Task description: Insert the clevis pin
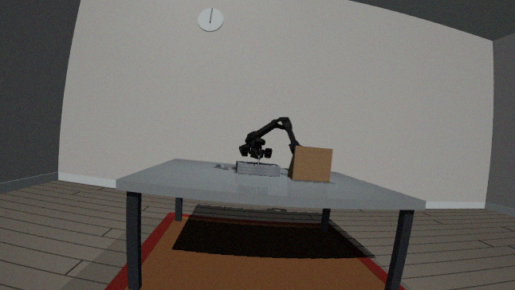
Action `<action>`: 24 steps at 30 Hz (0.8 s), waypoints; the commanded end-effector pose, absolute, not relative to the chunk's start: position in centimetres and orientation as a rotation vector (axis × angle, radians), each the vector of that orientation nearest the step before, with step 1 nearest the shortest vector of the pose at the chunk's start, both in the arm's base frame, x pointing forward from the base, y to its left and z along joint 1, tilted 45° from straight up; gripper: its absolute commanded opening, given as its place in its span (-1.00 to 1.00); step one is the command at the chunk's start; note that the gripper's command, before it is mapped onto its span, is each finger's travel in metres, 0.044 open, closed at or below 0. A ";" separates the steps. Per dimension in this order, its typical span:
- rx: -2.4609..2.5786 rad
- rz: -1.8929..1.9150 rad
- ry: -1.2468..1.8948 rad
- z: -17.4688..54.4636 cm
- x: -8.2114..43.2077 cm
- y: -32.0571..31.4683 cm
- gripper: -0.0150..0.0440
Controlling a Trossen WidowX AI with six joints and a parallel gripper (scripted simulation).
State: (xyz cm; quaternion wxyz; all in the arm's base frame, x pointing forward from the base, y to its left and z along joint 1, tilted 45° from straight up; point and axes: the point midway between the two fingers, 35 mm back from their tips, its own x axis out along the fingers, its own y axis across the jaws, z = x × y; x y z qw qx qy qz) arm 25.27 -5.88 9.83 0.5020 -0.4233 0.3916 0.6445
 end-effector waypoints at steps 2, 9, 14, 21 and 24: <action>-1.024 1.553 0.944 9.8 25.6 -5.9 -0.49; -1.024 1.553 0.944 9.8 25.8 -5.9 -0.49; -1.024 1.552 0.944 9.8 25.9 -5.9 -0.49; -1.025 1.552 0.944 9.8 26.1 -5.8 -0.49; -1.025 1.552 0.944 9.8 26.2 -5.8 -0.49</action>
